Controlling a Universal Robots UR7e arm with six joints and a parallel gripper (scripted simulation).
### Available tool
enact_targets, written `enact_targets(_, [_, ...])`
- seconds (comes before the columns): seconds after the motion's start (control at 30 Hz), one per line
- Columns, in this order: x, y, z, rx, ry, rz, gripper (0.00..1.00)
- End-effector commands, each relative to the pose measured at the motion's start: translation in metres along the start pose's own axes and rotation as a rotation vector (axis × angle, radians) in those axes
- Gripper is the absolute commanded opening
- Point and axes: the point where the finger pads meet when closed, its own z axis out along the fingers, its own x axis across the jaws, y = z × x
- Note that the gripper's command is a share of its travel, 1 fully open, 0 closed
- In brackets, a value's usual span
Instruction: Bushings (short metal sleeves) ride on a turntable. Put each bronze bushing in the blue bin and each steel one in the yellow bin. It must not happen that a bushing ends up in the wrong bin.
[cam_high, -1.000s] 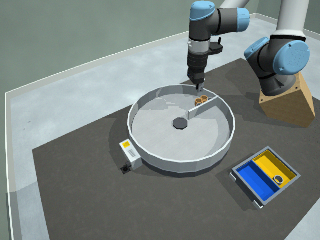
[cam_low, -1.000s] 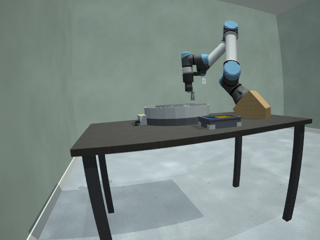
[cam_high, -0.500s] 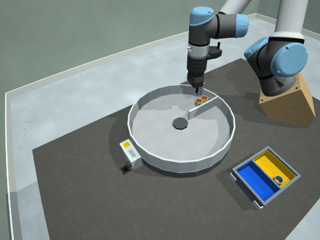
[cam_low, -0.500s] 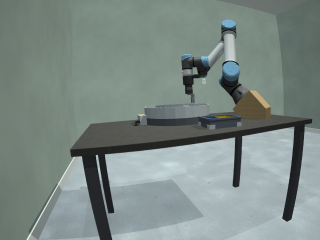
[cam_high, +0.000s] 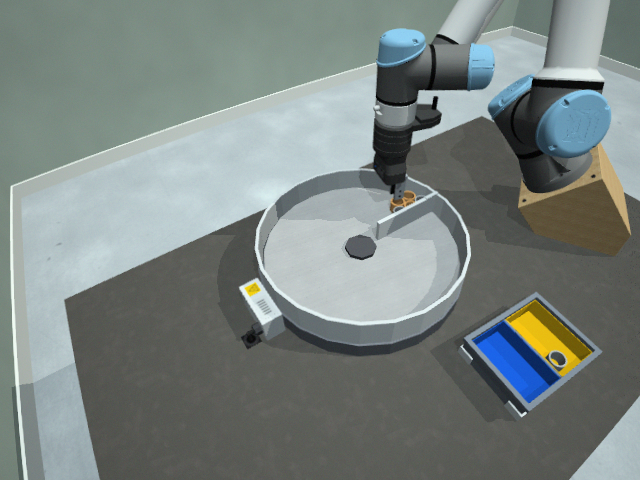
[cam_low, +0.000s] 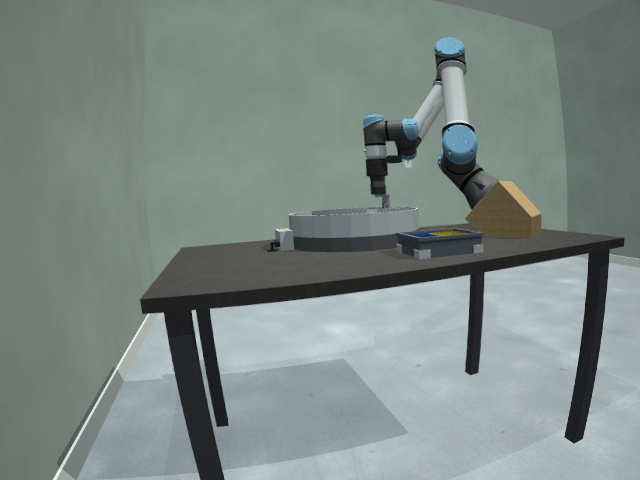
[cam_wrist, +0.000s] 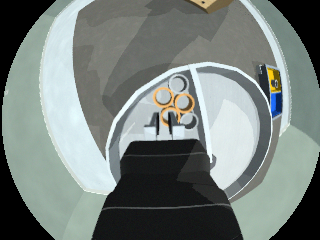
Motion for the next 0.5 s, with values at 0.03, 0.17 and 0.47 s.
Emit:
enact_targets(0.03, [-0.0001, 0.0006, 0.0021, -0.002, 0.000, 0.000, 0.40])
enact_targets(0.17, [-0.0001, 0.0006, 0.0021, -0.002, 0.000, 0.000, 0.40])
enact_targets(0.47, [-0.0001, 0.0006, 0.0087, -0.002, 0.000, 0.000, 0.40])
